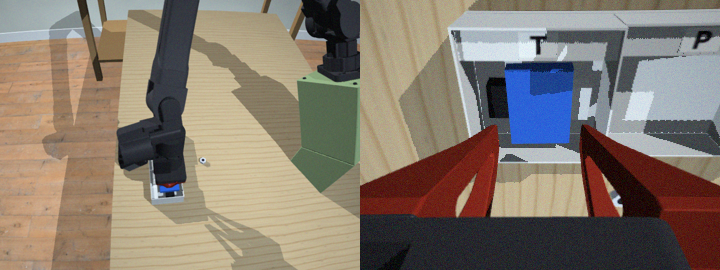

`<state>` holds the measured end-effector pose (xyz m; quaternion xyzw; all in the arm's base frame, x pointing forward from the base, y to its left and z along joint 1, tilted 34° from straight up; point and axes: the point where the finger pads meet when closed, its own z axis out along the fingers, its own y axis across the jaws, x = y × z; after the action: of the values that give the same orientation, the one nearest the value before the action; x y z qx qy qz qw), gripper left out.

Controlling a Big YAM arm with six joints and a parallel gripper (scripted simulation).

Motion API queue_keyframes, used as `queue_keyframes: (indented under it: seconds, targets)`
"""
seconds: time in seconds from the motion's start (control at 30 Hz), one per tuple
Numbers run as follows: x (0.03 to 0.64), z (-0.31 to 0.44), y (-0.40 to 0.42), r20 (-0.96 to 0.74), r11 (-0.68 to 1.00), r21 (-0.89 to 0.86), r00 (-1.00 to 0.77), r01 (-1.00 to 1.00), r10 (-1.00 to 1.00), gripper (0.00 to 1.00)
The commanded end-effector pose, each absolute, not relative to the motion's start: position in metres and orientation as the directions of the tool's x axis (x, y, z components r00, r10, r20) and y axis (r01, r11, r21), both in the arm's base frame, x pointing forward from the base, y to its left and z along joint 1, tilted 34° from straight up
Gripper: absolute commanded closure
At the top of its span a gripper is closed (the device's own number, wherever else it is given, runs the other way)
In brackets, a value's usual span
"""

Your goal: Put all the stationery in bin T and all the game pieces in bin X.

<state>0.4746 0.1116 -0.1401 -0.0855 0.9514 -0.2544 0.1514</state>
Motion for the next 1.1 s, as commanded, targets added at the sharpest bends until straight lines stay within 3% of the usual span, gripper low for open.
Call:
queue_keyframes:
  seconds: [0.0,1.0,1.03,1.07]
  targets:
    - [0.481,-0.131,0.12,-0.267,0.86,-0.504,-0.932,-0.081,-0.245,0.56]
    - [0.478,-0.124,0.129,-0.282,0.862,-0.5,-0.925,-0.084,-0.254,0.56]
    - [0.474,-0.121,0.129,-0.274,0.86,-0.502,-0.928,-0.085,-0.252,0.0]
    - [0.471,-0.119,0.13,-0.27,0.86,-0.504,-0.929,-0.087,-0.252,0.0]
